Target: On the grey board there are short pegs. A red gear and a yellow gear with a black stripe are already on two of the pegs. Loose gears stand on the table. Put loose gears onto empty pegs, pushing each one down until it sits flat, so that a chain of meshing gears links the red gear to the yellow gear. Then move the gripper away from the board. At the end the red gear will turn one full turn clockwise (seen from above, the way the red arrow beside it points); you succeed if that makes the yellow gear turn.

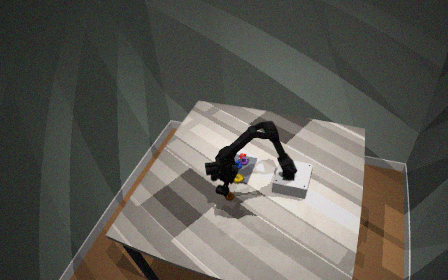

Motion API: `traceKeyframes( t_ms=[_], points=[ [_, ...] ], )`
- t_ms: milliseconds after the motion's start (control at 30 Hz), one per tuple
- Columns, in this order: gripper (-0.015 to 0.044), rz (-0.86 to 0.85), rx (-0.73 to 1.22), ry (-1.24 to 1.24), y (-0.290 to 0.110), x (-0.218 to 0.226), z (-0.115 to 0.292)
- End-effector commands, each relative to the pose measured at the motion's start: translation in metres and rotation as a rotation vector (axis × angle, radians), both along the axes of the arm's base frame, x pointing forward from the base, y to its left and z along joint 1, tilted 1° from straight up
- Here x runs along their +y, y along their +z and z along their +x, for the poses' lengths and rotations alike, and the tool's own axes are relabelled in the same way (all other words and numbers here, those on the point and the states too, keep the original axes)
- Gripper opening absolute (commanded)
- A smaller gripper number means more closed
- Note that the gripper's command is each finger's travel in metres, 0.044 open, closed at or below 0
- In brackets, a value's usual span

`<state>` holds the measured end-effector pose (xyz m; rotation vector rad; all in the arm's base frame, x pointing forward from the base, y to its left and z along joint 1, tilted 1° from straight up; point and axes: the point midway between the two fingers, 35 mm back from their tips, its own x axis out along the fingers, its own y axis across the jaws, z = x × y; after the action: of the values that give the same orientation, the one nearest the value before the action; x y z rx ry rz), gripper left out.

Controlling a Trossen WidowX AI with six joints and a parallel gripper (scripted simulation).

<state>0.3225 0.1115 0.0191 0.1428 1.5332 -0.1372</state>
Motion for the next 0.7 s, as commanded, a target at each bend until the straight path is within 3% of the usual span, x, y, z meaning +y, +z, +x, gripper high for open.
traceKeyframes(
  t_ms=[0,667],
  points=[
    [0.0440,0.000,0.009,-0.006,-0.008,0.000,-0.002],
    [0.0440,0.000,0.009,-0.006,-0.035,0.000,-0.001]
  ],
)
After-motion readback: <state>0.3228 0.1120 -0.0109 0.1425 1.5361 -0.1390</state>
